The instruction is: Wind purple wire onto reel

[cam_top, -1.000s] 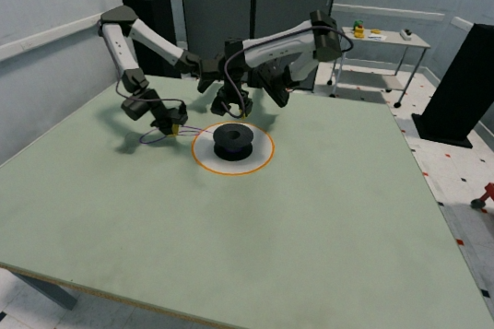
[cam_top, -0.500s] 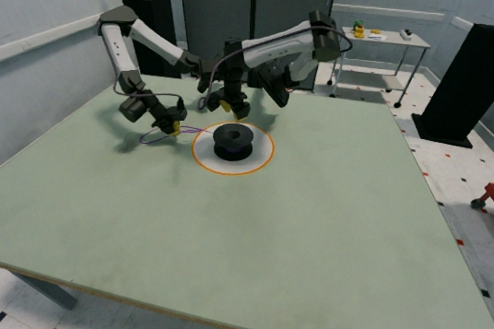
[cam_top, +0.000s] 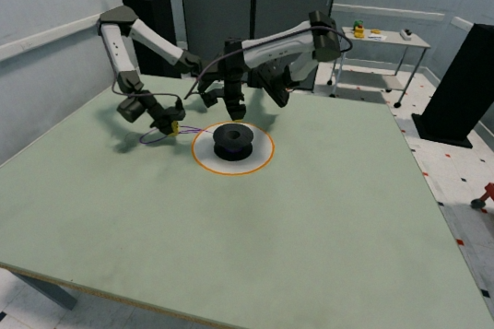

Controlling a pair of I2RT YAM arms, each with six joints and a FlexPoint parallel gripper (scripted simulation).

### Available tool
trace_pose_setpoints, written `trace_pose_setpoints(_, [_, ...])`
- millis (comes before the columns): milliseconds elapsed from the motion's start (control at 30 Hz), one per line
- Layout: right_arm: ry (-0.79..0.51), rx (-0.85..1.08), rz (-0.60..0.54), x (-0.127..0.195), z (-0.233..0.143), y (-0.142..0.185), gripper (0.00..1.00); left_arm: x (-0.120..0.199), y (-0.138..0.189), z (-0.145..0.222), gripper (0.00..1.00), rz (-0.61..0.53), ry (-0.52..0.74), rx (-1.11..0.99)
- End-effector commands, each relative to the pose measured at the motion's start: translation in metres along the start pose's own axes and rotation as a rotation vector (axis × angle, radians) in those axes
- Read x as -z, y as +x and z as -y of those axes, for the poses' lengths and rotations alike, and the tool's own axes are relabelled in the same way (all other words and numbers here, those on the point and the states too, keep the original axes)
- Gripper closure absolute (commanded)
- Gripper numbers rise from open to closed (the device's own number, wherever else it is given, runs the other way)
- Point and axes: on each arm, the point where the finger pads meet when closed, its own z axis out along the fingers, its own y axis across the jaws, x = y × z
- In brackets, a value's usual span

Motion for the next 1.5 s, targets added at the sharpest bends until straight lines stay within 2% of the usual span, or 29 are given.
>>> trace_pose_setpoints(0, [0.008,0.006,0.010,0.004,0.001,0.001,1.00,0.004,-0.006,-0.005,0.26,0.026,-0.005,-0.015])
trace_pose_setpoints(400, [0.008,0.007,0.010,0.003,0.001,0.001,1.00,-0.002,-0.006,-0.011,0.26,0.026,-0.005,-0.015])
trace_pose_setpoints(767, [0.008,0.007,0.010,0.003,0.001,0.001,1.00,-0.043,-0.009,-0.045,0.26,0.026,-0.005,-0.015])
trace_pose_setpoints(1133, [0.008,0.007,0.010,0.003,0.000,0.001,1.00,-0.068,-0.010,-0.066,0.26,0.026,-0.005,-0.015])
trace_pose_setpoints(1467, [0.008,0.007,0.010,0.002,0.000,0.001,1.00,-0.067,-0.009,-0.066,0.26,0.026,-0.005,-0.015])
